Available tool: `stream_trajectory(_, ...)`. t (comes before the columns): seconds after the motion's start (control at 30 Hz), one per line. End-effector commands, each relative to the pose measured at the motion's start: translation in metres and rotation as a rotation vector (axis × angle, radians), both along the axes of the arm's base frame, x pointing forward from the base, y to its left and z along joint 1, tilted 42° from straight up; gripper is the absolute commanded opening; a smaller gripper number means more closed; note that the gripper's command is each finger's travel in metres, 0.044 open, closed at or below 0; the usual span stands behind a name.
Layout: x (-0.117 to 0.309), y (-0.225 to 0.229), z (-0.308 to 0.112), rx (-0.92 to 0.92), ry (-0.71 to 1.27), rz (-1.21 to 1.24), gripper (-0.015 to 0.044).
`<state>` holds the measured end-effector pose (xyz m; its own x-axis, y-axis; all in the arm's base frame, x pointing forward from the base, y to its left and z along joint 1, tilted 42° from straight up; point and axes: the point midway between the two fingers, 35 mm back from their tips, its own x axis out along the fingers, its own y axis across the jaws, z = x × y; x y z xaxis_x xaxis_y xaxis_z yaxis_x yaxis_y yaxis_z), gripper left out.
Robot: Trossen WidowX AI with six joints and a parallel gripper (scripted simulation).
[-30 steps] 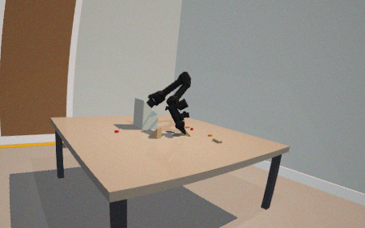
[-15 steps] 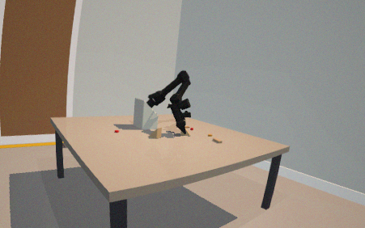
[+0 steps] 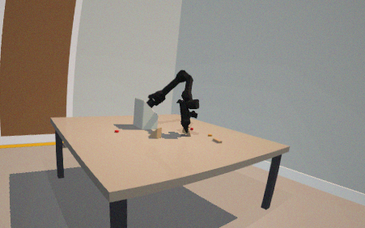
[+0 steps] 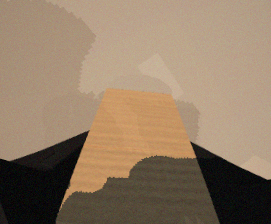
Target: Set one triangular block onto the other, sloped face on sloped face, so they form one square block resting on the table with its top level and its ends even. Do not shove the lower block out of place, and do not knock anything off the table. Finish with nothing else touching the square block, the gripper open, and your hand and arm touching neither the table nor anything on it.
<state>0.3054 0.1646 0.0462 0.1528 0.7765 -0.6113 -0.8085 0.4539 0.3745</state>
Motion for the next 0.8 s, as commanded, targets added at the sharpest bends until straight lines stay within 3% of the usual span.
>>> stream_trajectory(0.0, 0.003, 0.006, 0.02, -0.228, 0.095, 0.116, 0.0)
stream_trajectory(0.77, 0.026, 0.03, 0.047, -0.714, 0.364, 0.336, 0.0)
